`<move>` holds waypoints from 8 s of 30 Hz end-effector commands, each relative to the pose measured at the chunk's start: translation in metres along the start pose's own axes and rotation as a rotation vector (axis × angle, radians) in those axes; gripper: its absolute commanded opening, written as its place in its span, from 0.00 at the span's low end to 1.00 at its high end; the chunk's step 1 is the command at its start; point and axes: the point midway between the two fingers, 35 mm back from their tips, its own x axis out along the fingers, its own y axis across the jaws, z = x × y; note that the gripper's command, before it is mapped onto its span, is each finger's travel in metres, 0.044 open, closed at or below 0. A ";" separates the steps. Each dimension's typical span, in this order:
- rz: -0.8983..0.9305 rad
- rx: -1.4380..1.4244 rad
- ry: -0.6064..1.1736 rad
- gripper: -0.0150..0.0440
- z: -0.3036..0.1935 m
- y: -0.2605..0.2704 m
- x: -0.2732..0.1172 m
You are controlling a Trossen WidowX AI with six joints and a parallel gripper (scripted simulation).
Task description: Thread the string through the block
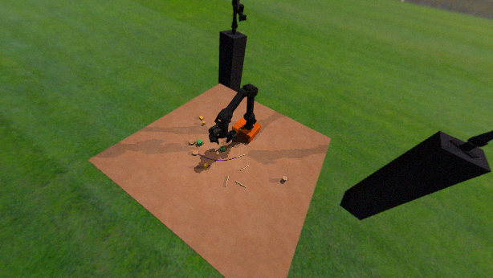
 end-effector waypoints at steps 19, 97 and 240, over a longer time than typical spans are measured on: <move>-0.002 0.005 0.003 0.67 -0.001 0.001 0.015; -0.003 0.006 0.048 0.25 0.003 0.000 0.045; 0.009 -3.503 0.011 0.87 0.031 -0.002 0.018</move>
